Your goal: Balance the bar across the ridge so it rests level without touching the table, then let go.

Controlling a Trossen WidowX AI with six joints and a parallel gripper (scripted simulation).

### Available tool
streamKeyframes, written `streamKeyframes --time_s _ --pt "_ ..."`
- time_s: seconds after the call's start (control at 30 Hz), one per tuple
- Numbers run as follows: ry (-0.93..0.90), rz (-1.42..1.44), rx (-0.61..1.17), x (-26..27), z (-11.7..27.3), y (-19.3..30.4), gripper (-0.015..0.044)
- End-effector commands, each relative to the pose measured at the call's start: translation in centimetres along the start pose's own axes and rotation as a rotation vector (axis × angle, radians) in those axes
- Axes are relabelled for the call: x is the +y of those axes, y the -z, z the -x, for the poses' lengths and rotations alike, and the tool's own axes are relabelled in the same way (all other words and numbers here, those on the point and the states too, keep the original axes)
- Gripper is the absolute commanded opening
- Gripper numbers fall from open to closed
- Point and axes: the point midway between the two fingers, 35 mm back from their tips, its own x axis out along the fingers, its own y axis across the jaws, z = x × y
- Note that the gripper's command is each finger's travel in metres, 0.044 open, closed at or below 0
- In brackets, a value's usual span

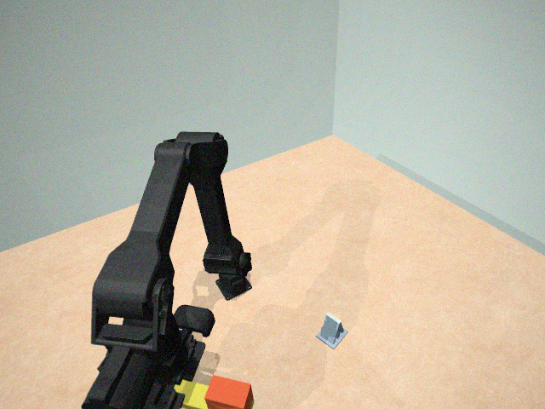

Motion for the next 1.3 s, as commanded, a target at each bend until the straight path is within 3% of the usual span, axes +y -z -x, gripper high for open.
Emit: streamKeyframes --time_s 0.0,0.33,1.27 --pt "-0.013 -0.002 0.005 0.1 1.6 0.1 0.0000" --pt "-0.013 0.006 0.006 -0.3 3.3 0.3 0.0000" --pt "-0.011 0.410 0.012 -5.6 3.5 10.0 0.0000"
